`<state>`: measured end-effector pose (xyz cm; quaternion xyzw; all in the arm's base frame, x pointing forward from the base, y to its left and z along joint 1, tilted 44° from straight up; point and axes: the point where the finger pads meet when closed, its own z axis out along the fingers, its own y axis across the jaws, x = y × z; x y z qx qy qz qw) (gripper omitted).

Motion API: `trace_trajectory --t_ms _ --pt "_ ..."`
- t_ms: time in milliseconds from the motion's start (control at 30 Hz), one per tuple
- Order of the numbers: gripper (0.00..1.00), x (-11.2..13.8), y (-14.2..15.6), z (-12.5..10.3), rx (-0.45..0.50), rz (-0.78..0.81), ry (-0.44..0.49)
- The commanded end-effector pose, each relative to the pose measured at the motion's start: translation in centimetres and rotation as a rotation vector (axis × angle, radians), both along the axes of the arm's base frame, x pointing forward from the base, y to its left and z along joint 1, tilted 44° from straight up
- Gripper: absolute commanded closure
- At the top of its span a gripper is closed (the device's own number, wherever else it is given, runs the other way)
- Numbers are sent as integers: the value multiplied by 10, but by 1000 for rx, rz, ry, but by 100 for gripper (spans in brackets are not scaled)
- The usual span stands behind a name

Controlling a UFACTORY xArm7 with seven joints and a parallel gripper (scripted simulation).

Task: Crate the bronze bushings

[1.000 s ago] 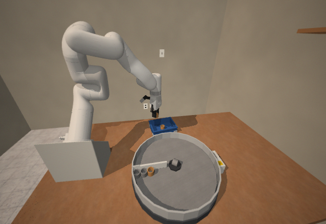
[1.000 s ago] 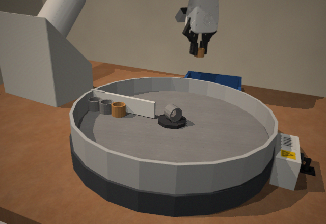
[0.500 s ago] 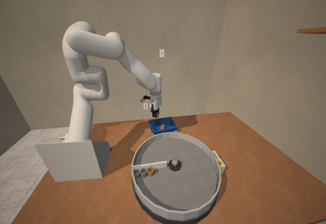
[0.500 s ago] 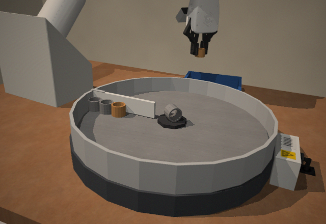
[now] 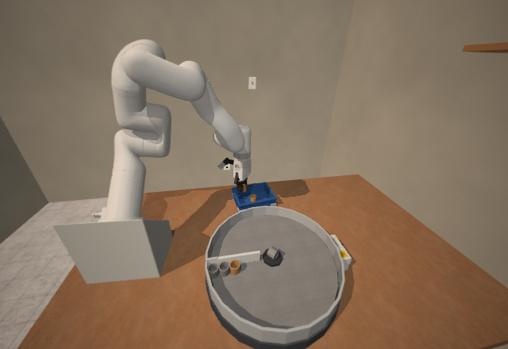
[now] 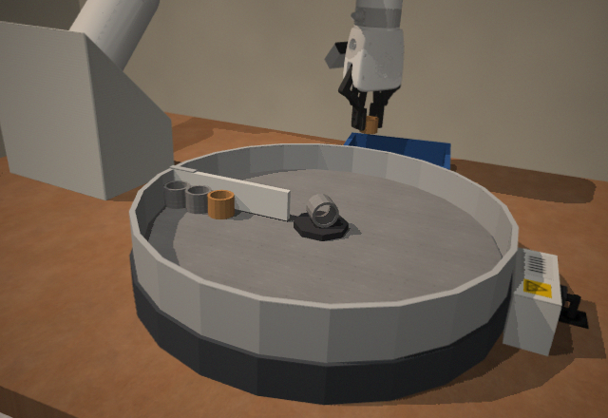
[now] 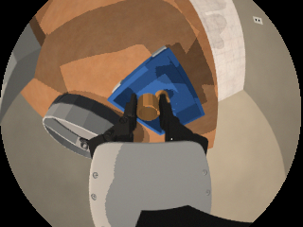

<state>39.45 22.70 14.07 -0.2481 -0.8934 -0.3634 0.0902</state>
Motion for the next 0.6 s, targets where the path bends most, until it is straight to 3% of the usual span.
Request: trace_trajectory --t_ms 0,567 --pt "100 5 13 -12 1 -5 -3" --pt "100 5 15 -14 1 -5 -3"
